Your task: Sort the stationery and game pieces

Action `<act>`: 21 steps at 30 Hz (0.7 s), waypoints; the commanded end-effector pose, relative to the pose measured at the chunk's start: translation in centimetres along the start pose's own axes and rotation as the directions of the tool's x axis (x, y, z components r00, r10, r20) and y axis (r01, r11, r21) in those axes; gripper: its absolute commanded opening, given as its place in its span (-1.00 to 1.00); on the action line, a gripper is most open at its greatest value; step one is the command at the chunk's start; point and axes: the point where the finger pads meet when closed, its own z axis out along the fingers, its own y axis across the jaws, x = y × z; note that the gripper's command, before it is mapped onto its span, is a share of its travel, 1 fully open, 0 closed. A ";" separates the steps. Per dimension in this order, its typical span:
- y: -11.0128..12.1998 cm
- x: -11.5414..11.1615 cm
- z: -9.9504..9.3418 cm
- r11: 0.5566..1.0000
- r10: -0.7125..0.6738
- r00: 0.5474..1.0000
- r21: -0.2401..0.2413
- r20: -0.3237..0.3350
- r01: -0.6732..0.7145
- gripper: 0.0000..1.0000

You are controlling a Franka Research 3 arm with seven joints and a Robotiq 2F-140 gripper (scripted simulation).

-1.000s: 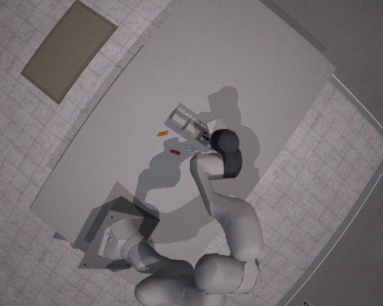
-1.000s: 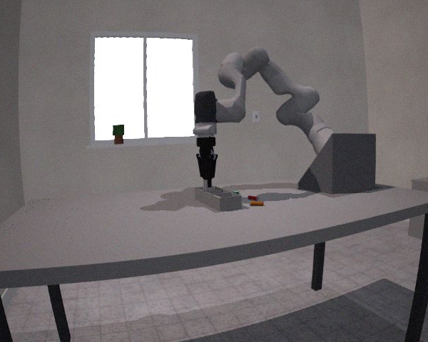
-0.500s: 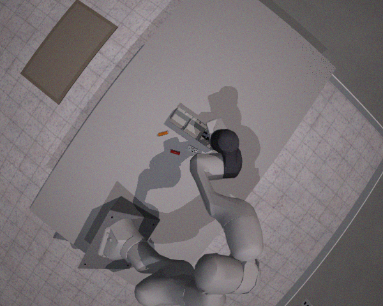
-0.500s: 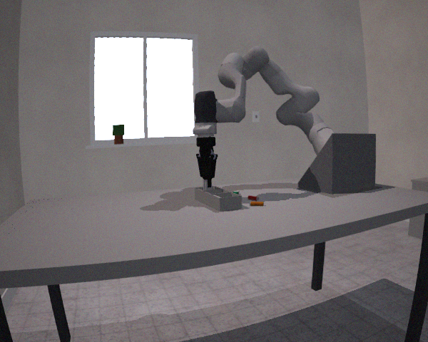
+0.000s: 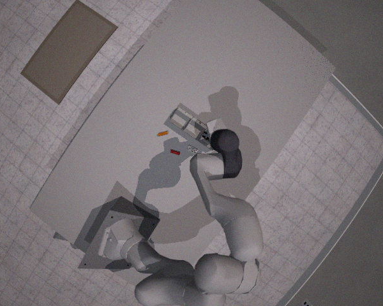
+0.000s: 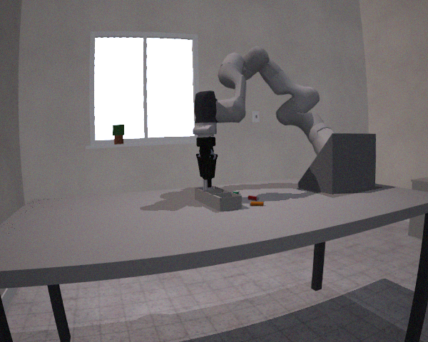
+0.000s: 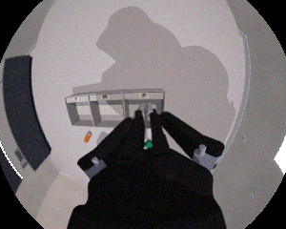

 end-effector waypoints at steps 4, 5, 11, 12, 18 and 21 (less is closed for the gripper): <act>-0.1 0.1 0.0 1.000 -0.004 1.000 -0.001 -0.002 0.004 -0.89; -0.1 0.1 0.0 1.000 -0.004 1.000 -0.001 -0.002 0.004 -0.89; -0.1 0.1 -0.1 1.000 -0.004 1.000 -0.001 -0.002 0.004 -0.89; -0.1 0.1 -0.2 1.000 -0.004 1.000 -0.001 -0.002 0.004 -0.89; -0.1 0.1 -0.8 1.000 -0.004 1.000 -0.001 -0.002 0.004 -0.89; -0.1 0.1 -1.2 1.000 -0.004 1.000 -0.001 -0.002 0.004 -0.89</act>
